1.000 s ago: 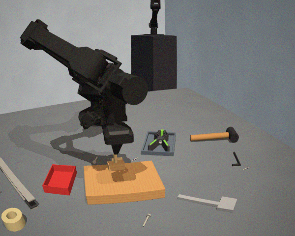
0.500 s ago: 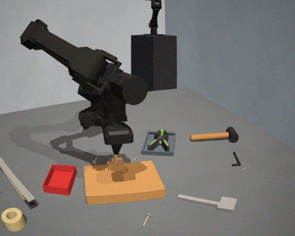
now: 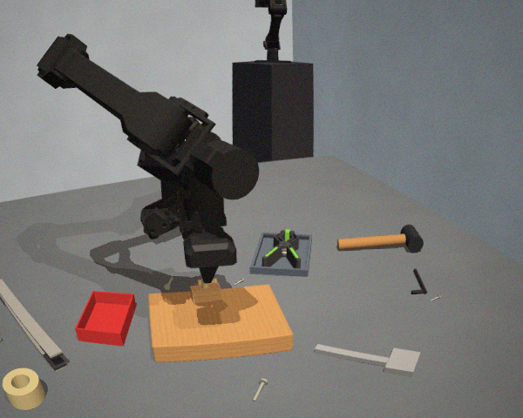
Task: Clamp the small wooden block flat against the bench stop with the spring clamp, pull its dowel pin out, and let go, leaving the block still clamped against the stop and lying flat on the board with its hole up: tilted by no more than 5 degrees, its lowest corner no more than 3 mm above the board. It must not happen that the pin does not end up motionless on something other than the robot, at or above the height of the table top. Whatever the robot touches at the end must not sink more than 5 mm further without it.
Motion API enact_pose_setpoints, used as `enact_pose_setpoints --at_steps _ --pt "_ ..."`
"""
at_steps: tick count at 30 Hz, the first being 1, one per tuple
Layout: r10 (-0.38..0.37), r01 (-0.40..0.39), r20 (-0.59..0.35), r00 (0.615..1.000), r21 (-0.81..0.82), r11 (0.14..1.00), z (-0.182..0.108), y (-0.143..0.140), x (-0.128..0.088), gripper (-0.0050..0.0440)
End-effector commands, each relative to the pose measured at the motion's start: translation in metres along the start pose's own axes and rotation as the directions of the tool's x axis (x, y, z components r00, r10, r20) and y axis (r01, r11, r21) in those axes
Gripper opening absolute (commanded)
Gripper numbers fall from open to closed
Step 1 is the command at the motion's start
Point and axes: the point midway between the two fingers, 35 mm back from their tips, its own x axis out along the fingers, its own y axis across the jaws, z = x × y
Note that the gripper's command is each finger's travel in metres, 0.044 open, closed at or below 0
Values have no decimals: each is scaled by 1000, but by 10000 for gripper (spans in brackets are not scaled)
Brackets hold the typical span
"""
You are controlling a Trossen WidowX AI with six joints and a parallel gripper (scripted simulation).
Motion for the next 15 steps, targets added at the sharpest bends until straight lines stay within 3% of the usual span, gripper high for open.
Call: enact_pose_setpoints --at_steps 1,15 --pt "-9 9 -3 1000 -11 1000 -2 -3 8 0" --pt "-8 8 -3 1000 -11 1000 -2 -3 28 0"
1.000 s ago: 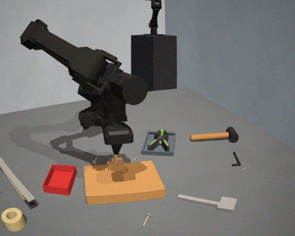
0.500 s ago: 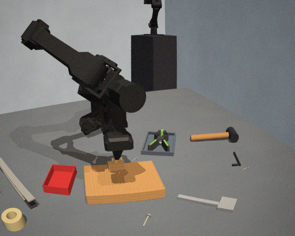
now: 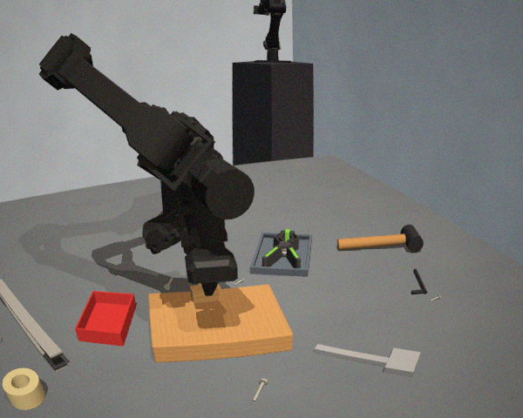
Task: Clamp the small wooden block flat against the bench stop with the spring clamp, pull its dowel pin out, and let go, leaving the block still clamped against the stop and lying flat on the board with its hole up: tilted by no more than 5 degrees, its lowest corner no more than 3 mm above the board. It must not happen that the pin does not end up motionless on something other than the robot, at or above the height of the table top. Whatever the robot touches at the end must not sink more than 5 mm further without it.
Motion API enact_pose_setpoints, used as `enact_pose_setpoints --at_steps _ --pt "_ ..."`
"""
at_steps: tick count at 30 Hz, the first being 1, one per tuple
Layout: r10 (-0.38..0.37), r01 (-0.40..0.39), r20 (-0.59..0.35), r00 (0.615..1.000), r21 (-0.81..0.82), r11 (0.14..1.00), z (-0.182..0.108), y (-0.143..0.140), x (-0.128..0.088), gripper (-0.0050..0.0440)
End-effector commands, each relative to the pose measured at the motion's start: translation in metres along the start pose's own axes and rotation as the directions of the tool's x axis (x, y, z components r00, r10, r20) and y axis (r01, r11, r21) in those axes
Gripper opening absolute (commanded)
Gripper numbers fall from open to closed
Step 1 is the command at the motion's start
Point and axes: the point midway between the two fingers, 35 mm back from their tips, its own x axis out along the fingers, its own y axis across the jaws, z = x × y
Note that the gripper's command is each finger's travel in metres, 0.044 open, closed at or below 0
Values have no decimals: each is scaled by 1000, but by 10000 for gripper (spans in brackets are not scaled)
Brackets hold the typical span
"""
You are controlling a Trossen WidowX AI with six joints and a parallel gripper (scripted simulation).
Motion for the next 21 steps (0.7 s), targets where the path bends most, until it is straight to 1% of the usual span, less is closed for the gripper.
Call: enact_pose_setpoints --at_steps 1,12,16,21 --pt "-6 6 -3 1000 -10 1000 -1 -3 7 0" --pt "-2 2 -2 1000 -11 1000 0 -3 24 0" --pt "-2 2 -2 1000 -11 1000 1 -4 24 0" --pt "-2 2 -2 1000 -11 1000 2 -13 21 0"
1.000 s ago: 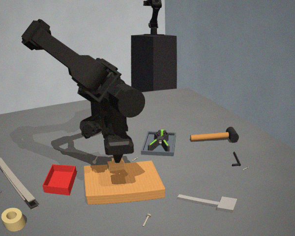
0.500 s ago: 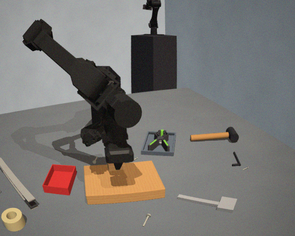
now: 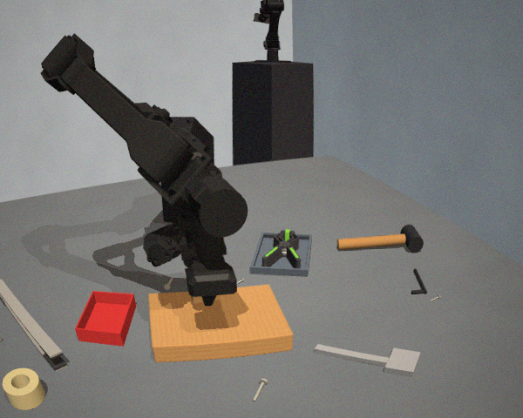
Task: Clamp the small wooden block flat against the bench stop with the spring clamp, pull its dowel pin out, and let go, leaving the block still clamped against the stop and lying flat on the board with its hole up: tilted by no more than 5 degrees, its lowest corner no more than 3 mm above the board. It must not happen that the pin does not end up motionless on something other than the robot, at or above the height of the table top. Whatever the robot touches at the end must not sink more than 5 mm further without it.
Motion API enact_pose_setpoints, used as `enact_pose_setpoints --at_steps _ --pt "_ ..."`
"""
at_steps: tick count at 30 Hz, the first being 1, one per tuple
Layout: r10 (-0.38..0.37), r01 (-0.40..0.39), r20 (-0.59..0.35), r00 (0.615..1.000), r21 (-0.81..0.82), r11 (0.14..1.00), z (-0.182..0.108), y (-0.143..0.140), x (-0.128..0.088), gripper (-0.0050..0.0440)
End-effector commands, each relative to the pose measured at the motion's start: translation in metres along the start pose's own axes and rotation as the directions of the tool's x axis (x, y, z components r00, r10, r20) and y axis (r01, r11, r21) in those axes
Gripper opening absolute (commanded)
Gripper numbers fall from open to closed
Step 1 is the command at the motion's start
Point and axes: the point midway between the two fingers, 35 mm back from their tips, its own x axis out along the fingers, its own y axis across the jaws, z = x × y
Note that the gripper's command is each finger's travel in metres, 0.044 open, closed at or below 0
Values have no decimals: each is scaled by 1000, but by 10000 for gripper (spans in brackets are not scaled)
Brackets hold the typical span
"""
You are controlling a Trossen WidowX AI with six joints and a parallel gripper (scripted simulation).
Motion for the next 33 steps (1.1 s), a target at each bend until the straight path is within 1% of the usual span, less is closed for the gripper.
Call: enact_pose_setpoints --at_steps 1,12,17,33 --pt "3 -3 -5 1000 -1 1000 1 -8 -2 0" --pt "3 -3 -5 1000 -1 1000 1 -25 -2 0" --pt "3 -3 -5 1000 -1 1000 0 -7 0 0" --pt "7 -7 -4 1000 7 1000 1 -9 -3 0"
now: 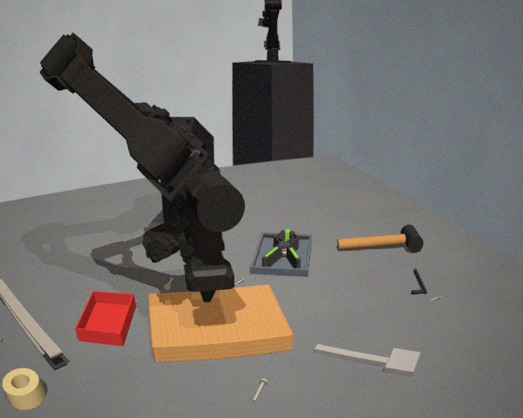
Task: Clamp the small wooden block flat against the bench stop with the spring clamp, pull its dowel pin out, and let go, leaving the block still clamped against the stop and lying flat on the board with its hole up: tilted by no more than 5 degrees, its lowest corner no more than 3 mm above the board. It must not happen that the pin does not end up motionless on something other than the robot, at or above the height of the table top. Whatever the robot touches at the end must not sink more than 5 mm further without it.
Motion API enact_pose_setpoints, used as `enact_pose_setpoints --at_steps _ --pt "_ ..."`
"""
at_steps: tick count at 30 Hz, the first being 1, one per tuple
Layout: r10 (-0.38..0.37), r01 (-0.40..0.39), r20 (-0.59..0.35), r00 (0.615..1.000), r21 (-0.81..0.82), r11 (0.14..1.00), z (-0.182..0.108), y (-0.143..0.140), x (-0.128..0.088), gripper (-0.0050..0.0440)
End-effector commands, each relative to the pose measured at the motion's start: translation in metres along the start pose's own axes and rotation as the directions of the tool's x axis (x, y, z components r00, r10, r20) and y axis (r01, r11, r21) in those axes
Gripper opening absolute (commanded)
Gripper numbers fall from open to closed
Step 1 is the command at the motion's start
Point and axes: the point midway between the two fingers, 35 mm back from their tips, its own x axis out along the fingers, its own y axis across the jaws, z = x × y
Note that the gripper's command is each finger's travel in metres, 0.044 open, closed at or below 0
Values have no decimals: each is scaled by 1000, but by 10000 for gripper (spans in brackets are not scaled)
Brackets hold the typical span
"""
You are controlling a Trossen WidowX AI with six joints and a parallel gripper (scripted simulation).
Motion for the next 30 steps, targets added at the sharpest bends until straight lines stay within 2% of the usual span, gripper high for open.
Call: enact_pose_setpoints --at_steps 1,30 --pt "0 0 -1 1000 1 1000 0 0 -3 0" --pt "-6 6 -3 1000 -4 1000 -1 0 -50 0"
